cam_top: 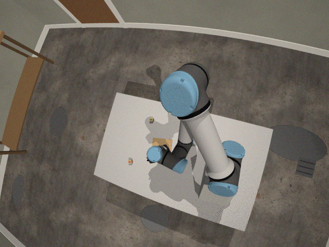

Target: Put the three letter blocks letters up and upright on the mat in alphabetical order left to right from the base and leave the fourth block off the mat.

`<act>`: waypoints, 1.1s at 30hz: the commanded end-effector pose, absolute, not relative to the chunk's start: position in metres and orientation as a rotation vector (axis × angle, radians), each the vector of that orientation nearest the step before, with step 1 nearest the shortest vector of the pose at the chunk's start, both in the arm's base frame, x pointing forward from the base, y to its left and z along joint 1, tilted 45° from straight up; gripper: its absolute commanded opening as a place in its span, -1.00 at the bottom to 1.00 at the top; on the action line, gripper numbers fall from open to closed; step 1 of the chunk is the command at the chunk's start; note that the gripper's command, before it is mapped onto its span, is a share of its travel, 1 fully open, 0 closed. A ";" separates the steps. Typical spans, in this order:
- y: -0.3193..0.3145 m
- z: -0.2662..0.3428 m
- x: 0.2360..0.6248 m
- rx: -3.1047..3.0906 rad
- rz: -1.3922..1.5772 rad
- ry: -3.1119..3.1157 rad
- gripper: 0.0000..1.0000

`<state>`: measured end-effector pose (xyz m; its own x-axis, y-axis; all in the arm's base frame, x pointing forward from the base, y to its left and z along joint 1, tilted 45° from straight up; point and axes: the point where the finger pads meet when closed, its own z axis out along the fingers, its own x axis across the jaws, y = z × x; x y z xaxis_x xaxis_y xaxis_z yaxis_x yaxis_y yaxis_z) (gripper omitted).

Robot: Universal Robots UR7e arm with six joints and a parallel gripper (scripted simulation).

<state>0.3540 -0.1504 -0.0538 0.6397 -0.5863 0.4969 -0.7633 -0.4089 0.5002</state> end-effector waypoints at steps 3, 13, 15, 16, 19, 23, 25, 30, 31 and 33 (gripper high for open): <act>-0.150 -0.055 0.352 2.141 0.312 -1.046 -0.01; -0.150 -0.055 0.352 2.141 0.312 -1.046 -0.01; -0.150 -0.055 0.352 2.141 0.312 -1.046 -0.01; -0.150 -0.055 0.352 2.141 0.312 -1.046 -0.01; -0.149 -0.053 0.353 2.141 0.314 -1.046 -0.01; -0.146 -0.051 0.354 2.141 0.316 -1.045 -0.01; -0.145 -0.050 0.354 2.141 0.316 -1.045 -0.01; -0.140 -0.044 0.355 2.140 0.318 -1.046 -0.01; -0.139 -0.042 0.356 2.140 0.319 -1.046 -0.01; -0.135 -0.038 0.358 2.140 0.321 -1.047 -0.01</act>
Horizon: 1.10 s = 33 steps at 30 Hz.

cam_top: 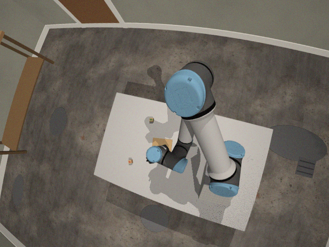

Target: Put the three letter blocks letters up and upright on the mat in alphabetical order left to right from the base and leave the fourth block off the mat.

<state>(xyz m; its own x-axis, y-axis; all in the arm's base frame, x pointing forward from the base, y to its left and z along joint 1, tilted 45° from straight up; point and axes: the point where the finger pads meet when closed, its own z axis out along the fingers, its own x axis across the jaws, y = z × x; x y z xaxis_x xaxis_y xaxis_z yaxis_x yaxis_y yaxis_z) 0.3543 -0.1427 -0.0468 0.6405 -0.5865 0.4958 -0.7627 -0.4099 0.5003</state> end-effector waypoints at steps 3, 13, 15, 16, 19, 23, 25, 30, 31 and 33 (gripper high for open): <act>-0.129 -0.031 0.358 2.140 0.321 -1.047 -0.01; -0.109 -0.011 0.361 2.140 0.321 -1.047 -0.01; -0.104 -0.006 0.362 2.140 0.321 -1.047 -0.01; -0.101 -0.003 0.362 2.140 0.321 -1.047 -0.01; -0.095 0.003 0.363 2.141 0.321 -1.047 -0.01; -0.087 0.011 0.364 2.141 0.321 -1.047 -0.01; -0.085 0.013 0.364 2.141 0.321 -1.048 -0.01; -0.082 0.016 0.364 2.141 0.321 -1.048 -0.01; -0.081 0.017 0.364 2.141 0.321 -1.048 -0.01; -0.080 0.018 0.364 2.141 0.321 -1.048 -0.01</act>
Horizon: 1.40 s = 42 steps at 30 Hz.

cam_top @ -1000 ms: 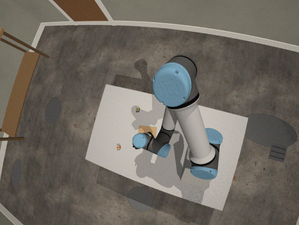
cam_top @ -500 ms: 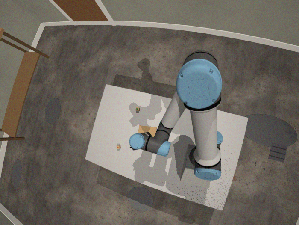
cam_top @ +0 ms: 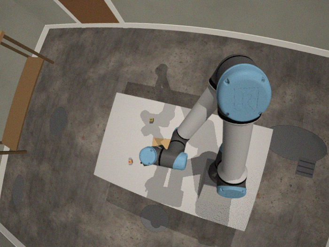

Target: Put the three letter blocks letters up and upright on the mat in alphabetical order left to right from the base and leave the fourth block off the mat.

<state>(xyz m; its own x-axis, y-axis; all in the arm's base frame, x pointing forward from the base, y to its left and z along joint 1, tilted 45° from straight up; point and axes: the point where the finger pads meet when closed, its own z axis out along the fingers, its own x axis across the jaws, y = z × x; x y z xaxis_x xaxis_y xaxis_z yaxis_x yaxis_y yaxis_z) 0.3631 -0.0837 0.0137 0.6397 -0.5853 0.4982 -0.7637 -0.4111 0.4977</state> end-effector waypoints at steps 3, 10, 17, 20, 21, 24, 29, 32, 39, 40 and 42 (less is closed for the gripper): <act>-0.080 0.018 0.365 2.141 0.321 -1.048 -0.01; -0.080 0.017 0.363 2.140 0.315 -1.047 -0.01; -0.080 0.017 0.363 2.140 0.316 -1.049 -0.01; -0.080 0.017 0.363 2.137 0.320 -1.056 -0.01; -0.080 0.017 0.364 2.135 0.321 -1.060 -0.01; -0.081 0.018 0.365 2.128 0.329 -1.077 -0.01; -0.082 0.018 0.366 2.115 0.341 -1.106 -0.01; -0.082 0.019 0.367 2.097 0.358 -1.146 -0.01; -0.086 0.021 0.371 2.026 0.418 -1.288 -0.01; -0.086 0.021 0.372 2.012 0.430 -1.314 -0.01; -0.088 0.022 0.373 1.981 0.454 -1.370 -0.01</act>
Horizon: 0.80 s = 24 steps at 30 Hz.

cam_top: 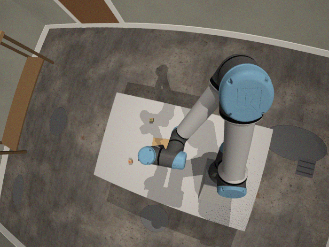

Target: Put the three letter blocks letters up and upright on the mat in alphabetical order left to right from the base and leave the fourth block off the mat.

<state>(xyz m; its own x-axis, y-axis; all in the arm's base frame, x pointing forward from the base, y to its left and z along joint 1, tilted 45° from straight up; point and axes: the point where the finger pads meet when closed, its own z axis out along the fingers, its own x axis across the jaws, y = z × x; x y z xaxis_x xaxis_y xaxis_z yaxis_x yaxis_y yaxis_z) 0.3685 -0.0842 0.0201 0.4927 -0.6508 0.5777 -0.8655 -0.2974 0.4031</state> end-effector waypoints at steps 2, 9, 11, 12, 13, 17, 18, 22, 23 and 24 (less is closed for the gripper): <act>-0.088 0.023 0.374 1.968 0.463 -1.391 -0.01; -0.092 0.026 0.378 1.867 0.535 -1.552 -0.01; -0.093 0.027 0.379 1.836 0.554 -1.597 -0.01; -0.094 0.027 0.379 1.820 0.564 -1.619 -0.01; -0.094 0.028 0.380 1.804 0.574 -1.641 -0.01; -0.096 0.030 0.382 1.738 0.613 -1.728 -0.01; -0.097 0.030 0.382 1.721 0.623 -1.750 -0.01; -0.099 0.032 0.384 1.656 0.659 -1.828 -0.01; -0.099 0.033 0.384 1.642 0.666 -1.844 -0.01; -0.100 0.033 0.384 1.625 0.674 -1.863 -0.01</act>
<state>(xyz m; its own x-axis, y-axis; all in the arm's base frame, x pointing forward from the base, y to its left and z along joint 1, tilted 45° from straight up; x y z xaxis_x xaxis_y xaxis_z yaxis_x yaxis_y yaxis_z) 0.3812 -0.0962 0.0303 0.0192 -0.7139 0.6999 -0.9957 0.0498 0.0781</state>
